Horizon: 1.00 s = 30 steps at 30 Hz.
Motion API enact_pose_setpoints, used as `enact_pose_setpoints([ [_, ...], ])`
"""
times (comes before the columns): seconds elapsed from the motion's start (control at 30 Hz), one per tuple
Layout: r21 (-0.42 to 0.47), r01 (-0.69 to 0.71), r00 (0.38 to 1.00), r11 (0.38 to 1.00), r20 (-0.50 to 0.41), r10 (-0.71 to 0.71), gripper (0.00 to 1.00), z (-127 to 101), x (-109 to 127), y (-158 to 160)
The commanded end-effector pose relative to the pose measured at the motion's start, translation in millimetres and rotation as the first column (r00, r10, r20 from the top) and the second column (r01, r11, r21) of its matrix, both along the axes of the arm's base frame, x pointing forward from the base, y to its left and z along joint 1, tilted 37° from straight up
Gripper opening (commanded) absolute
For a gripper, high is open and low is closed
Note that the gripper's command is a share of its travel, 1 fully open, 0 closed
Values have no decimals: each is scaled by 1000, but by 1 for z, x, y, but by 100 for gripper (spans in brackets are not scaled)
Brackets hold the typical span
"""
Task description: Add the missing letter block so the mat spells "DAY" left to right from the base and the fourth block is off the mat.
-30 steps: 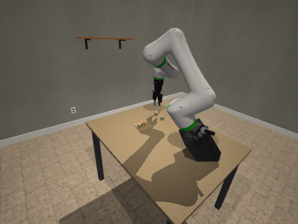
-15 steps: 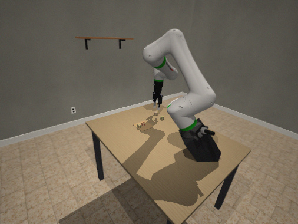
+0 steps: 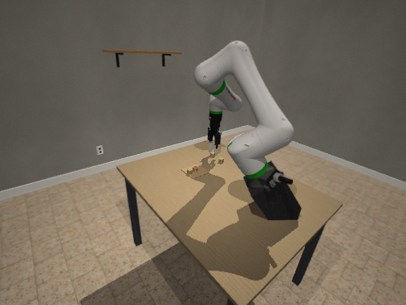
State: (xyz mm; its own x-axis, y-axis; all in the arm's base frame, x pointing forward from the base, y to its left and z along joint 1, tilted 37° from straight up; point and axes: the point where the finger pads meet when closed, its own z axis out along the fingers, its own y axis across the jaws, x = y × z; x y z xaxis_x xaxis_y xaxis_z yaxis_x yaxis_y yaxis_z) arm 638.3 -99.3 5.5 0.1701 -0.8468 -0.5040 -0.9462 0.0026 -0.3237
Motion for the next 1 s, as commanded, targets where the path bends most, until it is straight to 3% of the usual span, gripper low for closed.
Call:
enact_pose_setpoints([
  [0.0, 0, 0, 1000, 1000, 0, 0, 40, -3, 1, 2],
  [0.97, 0, 0, 1000, 1000, 0, 0, 40, -9, 3, 6],
])
